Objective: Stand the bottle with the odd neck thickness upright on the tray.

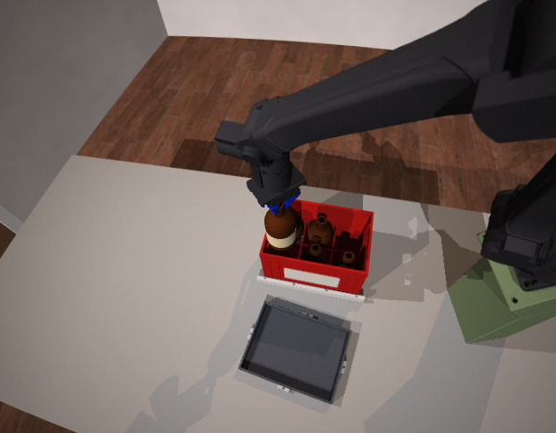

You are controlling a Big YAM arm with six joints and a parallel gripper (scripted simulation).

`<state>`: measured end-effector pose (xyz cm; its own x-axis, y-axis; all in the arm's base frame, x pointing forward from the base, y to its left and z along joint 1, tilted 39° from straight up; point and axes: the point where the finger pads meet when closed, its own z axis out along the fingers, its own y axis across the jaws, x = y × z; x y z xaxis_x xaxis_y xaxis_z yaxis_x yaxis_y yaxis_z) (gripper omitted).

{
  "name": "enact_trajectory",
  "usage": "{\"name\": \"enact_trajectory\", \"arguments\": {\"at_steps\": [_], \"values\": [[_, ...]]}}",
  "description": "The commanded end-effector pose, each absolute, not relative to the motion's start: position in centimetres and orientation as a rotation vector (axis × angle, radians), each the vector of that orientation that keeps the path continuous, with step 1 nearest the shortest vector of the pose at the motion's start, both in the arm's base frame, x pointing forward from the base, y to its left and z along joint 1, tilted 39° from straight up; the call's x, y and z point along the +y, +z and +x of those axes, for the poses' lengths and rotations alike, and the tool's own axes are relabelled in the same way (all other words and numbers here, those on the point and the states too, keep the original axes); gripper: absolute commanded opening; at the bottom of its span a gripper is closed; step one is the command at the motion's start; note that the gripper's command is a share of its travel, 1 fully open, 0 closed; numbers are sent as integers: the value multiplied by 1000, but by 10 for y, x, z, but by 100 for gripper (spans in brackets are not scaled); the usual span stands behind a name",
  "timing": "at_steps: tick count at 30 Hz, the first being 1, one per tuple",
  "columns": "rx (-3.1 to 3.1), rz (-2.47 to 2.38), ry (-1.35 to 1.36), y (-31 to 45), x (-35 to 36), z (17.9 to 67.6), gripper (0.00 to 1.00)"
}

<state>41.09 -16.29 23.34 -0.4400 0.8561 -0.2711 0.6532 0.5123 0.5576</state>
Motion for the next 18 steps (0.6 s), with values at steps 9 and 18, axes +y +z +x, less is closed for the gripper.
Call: {"name": "enact_trajectory", "arguments": {"at_steps": [9,18], "values": [[2179,1173,506,272,-162,422,0],[2177,1177,507,268,-156,420,0]]}}
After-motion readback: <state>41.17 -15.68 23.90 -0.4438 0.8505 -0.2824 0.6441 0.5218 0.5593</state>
